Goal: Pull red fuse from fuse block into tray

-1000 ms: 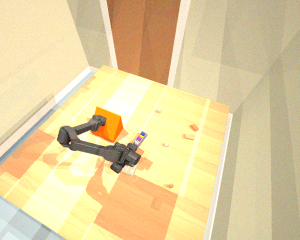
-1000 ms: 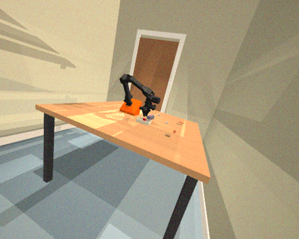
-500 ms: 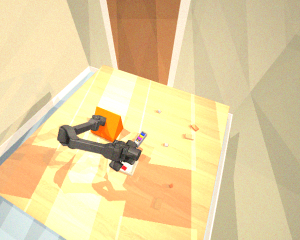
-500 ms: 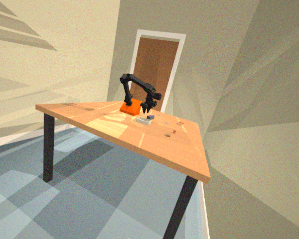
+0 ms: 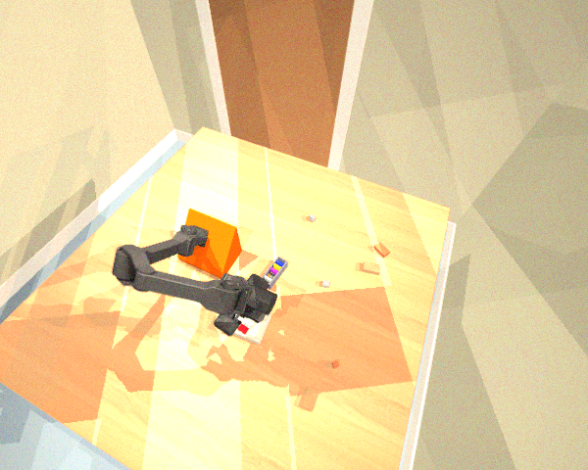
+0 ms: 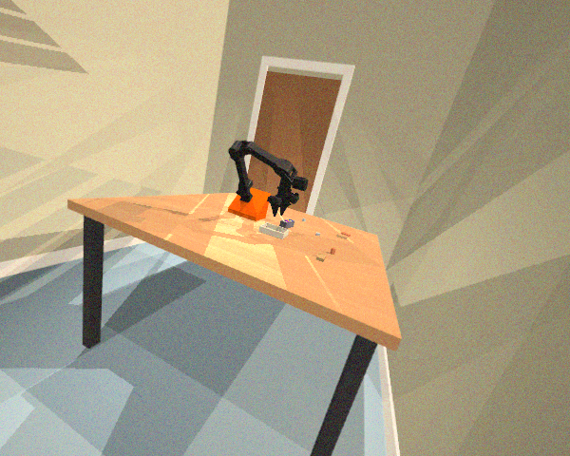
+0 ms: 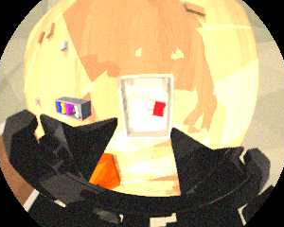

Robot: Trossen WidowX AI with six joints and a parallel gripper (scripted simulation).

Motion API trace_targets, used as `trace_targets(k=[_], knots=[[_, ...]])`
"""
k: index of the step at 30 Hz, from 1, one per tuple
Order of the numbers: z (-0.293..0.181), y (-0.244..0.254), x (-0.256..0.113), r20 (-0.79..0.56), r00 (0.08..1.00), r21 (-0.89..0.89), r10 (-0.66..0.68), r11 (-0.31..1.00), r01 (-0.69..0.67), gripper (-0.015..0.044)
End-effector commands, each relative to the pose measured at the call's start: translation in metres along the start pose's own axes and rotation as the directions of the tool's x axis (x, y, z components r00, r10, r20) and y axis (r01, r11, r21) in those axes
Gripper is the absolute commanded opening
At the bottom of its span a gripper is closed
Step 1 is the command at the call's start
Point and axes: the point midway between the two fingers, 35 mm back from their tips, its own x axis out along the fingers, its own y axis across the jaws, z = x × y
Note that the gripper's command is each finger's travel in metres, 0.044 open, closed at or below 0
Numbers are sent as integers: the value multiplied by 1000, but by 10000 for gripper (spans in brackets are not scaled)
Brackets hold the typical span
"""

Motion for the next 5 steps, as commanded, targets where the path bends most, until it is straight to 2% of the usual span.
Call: trace_targets(k=[1,5], knots=[[0,0,0,0,1000,0,0,1000,0,330],[0,0,0,0,1000,0,0,1000,0,330]])
